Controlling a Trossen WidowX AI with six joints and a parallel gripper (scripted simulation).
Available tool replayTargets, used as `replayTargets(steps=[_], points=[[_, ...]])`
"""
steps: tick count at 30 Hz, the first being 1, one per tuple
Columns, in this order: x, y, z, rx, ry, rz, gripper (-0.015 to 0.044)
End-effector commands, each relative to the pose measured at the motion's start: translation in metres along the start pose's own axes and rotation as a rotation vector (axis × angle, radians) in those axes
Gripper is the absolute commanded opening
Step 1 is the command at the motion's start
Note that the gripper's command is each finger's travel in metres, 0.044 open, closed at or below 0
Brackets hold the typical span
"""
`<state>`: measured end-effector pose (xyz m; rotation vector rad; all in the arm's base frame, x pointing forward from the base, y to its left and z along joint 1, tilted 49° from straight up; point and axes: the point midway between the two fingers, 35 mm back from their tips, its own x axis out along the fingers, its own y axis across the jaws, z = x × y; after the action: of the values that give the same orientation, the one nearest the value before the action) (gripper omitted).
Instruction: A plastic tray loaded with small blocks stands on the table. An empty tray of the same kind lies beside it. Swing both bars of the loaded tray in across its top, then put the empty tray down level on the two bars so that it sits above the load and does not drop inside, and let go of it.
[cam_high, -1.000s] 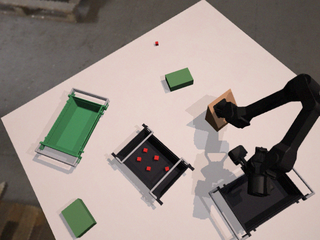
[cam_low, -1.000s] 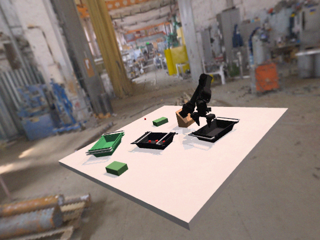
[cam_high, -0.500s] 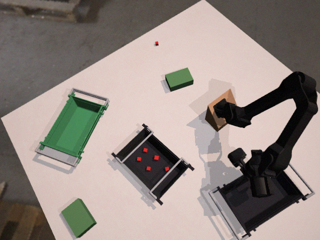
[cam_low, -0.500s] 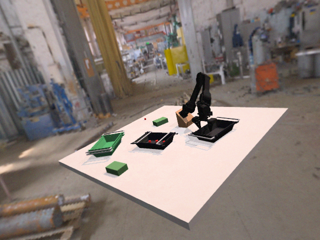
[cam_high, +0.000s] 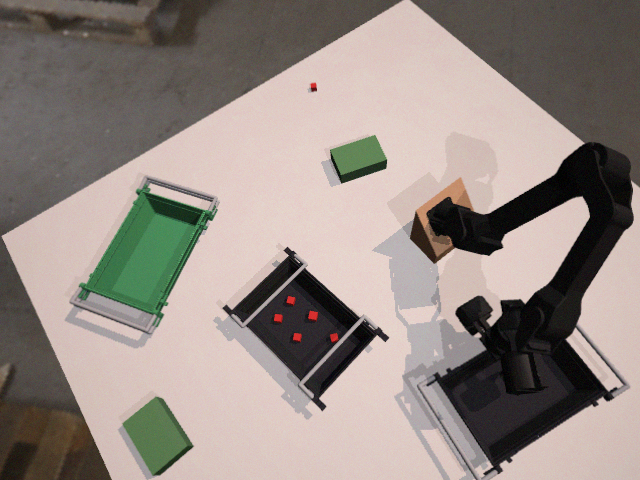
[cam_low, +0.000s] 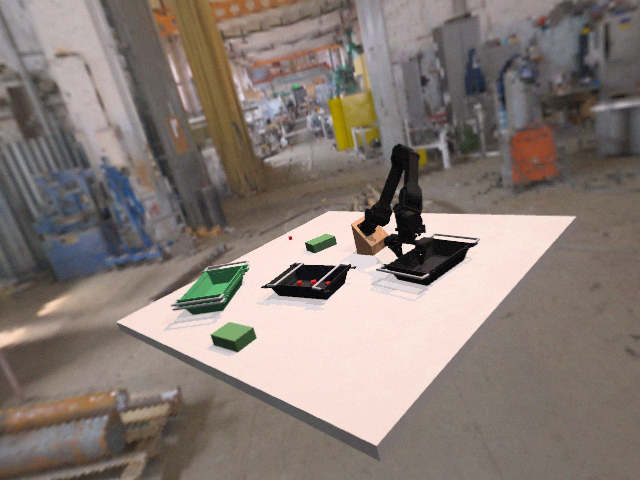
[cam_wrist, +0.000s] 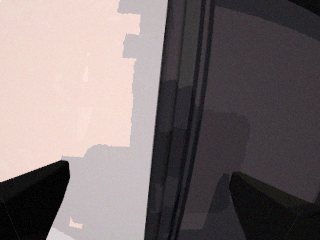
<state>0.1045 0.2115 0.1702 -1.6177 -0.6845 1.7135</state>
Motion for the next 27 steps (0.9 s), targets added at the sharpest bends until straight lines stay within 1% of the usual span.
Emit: replayTargets(steps=[1, 13, 27], points=[[0.0011, 0.0019, -0.0006, 0.006, 0.004, 0.005, 0.0381], [0.0011, 0.0019, -0.0006, 0.006, 0.004, 0.005, 0.0205], [0.0011, 0.0019, -0.0006, 0.006, 0.004, 0.005, 0.0112]])
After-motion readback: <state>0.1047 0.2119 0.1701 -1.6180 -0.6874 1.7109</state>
